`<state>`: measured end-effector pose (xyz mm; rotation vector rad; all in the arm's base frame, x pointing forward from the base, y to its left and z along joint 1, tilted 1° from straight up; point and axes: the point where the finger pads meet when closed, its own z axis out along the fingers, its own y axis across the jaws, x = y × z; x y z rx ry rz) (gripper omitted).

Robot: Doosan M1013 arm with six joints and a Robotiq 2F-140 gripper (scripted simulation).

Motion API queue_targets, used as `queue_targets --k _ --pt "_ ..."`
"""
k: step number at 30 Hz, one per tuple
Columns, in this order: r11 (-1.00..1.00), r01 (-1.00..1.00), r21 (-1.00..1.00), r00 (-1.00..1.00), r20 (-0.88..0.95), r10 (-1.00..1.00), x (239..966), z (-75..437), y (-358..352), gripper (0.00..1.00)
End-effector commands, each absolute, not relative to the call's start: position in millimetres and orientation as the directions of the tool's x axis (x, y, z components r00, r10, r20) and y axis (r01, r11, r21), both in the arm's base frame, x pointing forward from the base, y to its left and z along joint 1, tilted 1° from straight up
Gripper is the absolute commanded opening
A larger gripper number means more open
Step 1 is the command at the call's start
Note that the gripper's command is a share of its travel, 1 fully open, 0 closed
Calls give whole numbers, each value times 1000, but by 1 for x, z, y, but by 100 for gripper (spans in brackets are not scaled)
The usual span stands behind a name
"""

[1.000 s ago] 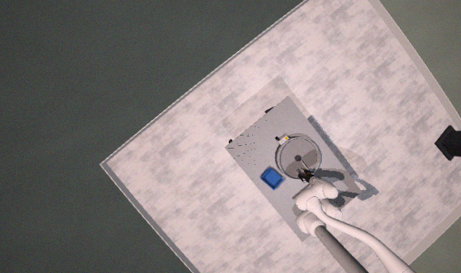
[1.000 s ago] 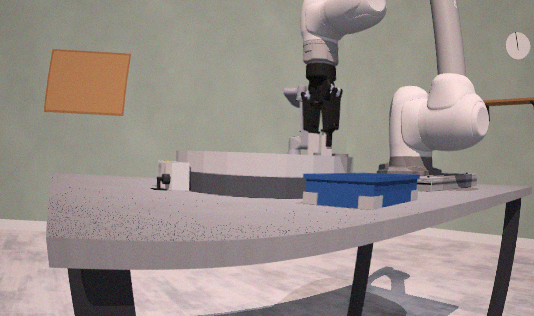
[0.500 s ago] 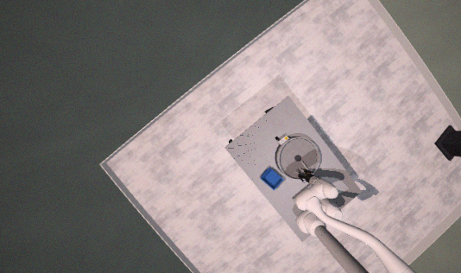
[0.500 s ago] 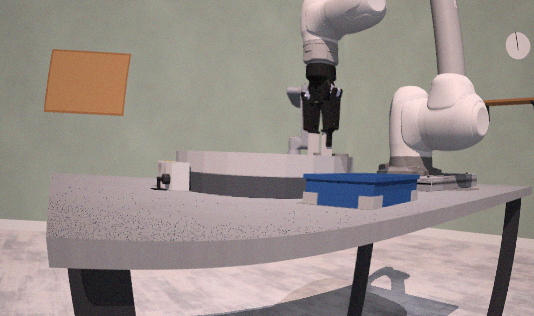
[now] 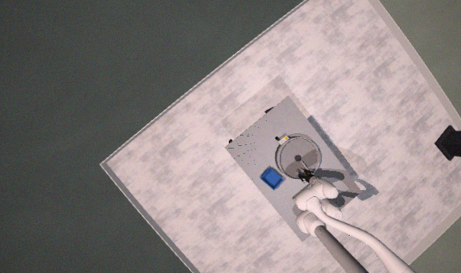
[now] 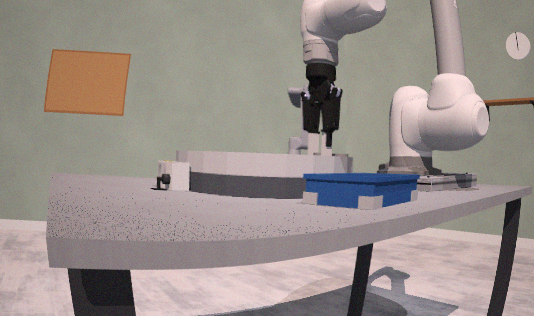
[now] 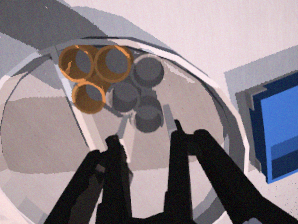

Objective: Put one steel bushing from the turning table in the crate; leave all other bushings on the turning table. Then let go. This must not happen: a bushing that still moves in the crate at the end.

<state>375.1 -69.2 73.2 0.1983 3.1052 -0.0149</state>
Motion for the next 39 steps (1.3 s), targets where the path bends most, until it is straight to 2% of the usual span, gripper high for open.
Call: queue_targets --k 1,2,3,39 --pt "992 127 -7 -991 -31 127 375 73 -69 28" --pt "992 127 -7 -991 -31 127 375 73 -69 28" --pt "992 127 -7 -991 -31 127 375 73 -69 0" --pt "992 127 -7 -991 -31 127 375 73 -69 0"
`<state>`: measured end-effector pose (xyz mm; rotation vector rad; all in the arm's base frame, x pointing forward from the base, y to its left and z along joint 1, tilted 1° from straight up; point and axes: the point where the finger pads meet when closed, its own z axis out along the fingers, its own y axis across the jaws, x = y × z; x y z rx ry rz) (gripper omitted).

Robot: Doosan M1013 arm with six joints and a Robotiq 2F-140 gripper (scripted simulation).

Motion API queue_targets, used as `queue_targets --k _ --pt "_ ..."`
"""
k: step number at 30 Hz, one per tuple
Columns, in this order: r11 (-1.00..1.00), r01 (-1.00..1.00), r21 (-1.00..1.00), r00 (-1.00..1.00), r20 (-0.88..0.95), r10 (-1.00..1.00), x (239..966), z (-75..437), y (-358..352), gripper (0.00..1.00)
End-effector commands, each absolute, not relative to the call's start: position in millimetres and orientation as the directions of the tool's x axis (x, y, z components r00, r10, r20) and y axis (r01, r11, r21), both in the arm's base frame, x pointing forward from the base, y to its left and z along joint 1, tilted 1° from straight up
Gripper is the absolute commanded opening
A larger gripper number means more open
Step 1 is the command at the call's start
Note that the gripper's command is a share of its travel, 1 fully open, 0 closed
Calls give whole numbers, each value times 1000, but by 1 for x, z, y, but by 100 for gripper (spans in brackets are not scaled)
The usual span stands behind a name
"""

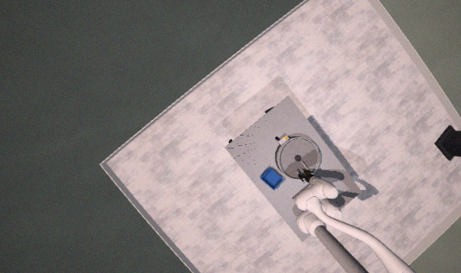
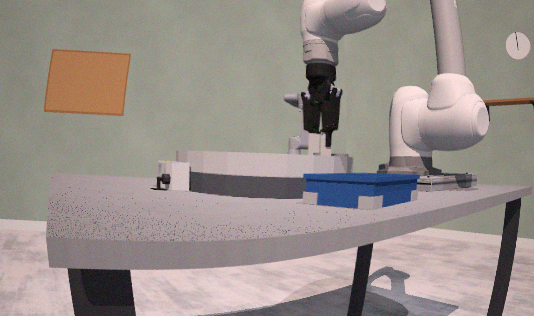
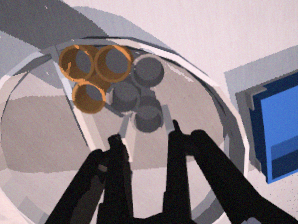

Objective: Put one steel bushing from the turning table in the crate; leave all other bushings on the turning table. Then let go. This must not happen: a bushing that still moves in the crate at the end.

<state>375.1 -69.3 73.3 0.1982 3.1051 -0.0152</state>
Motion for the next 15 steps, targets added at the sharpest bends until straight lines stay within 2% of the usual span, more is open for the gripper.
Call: queue_targets --k 1,15 --pt "992 127 -7 -991 -31 127 375 73 -69 0" --pt "992 127 -7 -991 -31 127 375 81 -69 0"
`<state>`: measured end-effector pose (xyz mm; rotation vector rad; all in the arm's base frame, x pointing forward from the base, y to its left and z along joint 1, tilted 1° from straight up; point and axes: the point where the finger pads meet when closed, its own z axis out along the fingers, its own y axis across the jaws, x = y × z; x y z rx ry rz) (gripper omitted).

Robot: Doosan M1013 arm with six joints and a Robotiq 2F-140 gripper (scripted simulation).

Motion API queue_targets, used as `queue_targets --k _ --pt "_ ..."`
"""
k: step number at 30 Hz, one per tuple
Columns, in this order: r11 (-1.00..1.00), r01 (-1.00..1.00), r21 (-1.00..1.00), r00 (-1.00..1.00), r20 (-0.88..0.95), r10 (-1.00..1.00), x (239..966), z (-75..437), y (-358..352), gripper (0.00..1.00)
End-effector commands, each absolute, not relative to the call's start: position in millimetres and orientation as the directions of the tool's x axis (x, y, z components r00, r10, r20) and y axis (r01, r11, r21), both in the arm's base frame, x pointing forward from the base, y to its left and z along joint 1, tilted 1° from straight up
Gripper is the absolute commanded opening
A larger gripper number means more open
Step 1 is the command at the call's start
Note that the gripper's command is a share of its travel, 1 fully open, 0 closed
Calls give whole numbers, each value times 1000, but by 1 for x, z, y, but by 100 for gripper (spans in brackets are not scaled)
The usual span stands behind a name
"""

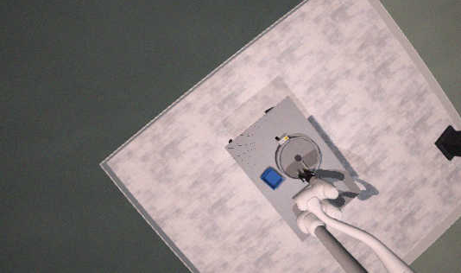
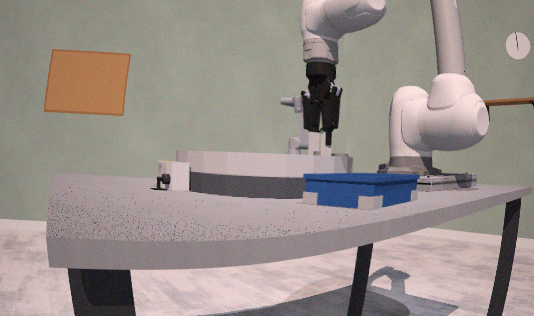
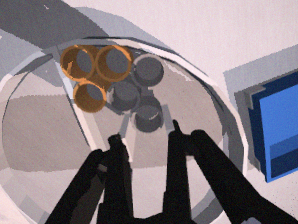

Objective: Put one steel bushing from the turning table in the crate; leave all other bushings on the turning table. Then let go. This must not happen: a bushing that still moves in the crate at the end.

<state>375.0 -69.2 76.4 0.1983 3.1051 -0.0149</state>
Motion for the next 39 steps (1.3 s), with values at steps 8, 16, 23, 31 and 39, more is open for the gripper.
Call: queue_targets --k 8,16,23,31,39 --pt "992 127 -7 -991 -31 127 374 115 -69 0" --pt "992 127 -7 -991 -31 127 374 137 -68 0" --pt "992 127 -7 -991 -31 127 374 141 -68 0" --pt "992 127 -7 -991 -31 127 374 141 -68 0" --pt "992 127 -7 -991 -31 127 374 141 -68 0"
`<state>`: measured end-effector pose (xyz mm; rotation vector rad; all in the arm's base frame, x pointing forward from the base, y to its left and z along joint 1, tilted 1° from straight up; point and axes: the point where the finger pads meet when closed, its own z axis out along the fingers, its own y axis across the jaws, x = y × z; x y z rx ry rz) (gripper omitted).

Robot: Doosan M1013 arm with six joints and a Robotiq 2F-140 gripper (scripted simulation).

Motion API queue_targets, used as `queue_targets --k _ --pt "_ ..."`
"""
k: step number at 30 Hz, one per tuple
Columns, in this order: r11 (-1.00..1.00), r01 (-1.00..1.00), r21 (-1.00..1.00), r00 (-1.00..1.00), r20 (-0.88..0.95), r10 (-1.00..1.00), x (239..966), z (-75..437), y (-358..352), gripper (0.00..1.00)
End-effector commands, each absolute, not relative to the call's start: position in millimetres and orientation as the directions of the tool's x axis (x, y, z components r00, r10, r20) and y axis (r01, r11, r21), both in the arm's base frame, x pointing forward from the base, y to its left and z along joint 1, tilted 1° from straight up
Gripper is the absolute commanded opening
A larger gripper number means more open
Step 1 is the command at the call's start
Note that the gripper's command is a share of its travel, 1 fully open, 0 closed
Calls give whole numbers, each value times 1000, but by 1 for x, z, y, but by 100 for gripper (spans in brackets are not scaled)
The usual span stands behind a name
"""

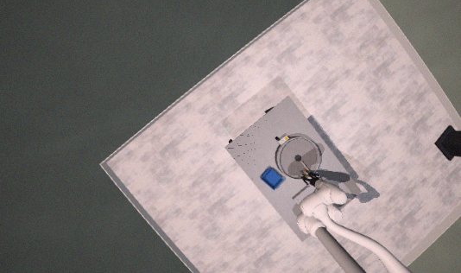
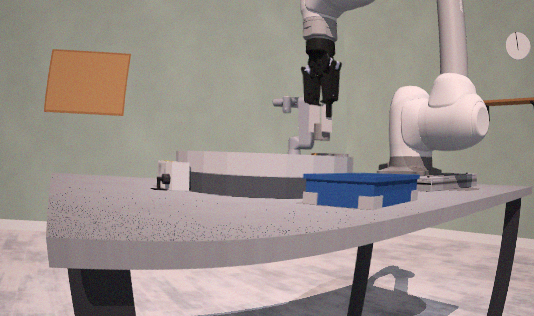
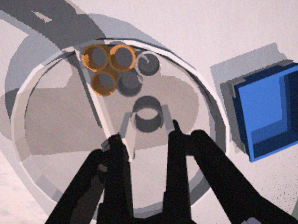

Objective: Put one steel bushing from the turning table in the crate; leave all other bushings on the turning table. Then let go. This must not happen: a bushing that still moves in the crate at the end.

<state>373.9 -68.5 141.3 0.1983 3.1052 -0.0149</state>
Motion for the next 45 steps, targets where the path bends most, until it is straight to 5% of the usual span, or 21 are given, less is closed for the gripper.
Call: queue_targets --k 1,27,45 --pt "992 127 -7 -991 -31 127 374 141 -68 0" --pt "992 127 -7 -991 -31 127 381 141 -55 0" --pt "992 127 -7 -991 -31 127 444 141 55 0"
